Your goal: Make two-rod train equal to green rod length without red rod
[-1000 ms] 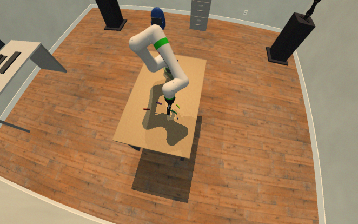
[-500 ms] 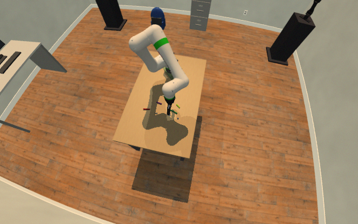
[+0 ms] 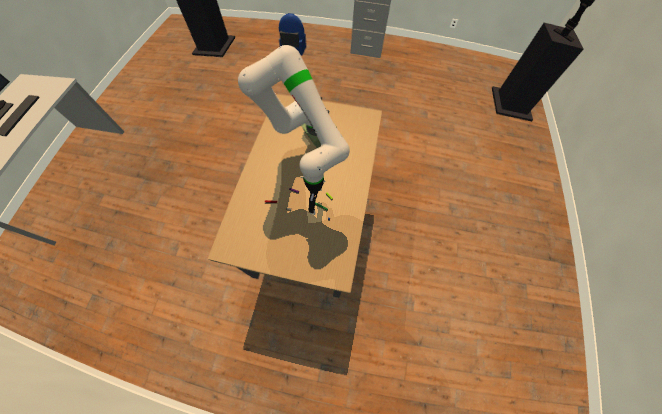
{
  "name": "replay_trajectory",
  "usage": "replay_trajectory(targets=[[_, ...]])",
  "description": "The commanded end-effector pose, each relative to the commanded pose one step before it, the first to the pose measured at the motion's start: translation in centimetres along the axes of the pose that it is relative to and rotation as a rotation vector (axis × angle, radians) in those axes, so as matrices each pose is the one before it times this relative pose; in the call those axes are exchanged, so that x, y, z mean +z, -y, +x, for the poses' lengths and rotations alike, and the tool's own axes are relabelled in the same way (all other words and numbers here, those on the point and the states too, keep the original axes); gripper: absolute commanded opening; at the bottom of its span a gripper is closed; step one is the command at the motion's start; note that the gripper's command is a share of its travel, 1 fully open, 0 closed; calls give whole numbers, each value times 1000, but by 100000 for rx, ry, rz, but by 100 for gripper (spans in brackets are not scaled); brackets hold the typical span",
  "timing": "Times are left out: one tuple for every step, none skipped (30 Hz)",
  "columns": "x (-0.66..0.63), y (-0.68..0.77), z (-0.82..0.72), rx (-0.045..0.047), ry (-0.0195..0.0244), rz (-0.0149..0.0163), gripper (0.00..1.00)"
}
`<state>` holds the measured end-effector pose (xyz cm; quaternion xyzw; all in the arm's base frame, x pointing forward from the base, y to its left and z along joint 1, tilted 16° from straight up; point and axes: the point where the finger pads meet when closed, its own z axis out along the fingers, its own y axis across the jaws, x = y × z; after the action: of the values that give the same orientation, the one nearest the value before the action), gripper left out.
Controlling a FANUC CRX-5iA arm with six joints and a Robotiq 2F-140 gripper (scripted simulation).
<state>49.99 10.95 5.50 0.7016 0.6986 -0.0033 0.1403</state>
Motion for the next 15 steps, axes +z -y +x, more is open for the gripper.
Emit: replay_trajectory(targets=[[-18, -17, 10, 1, -13, -40, 100], [0, 0, 0, 0, 0, 0, 100], [0, 0, 0, 0, 0, 0, 100], [0, 0, 0, 0, 0, 0, 100], [0, 0, 0, 0, 0, 0, 100], [0, 0, 0, 0, 0, 0, 100], [0, 0, -1, 15, 0, 0, 100], [0, -1, -4, 99, 0, 0, 100], [0, -2, -11, 262, -1, 1, 100], [0, -3, -20, 494, -1, 1, 100], [0, -5, -32, 787, -2, 2, 100], [0, -8, -46, 1136, -3, 2, 100], [0, -12, -62, 1531, -4, 3, 100], [1, -16, -80, 1968, -5, 4, 100], [1, -22, -99, 2438, -6, 5, 100]])
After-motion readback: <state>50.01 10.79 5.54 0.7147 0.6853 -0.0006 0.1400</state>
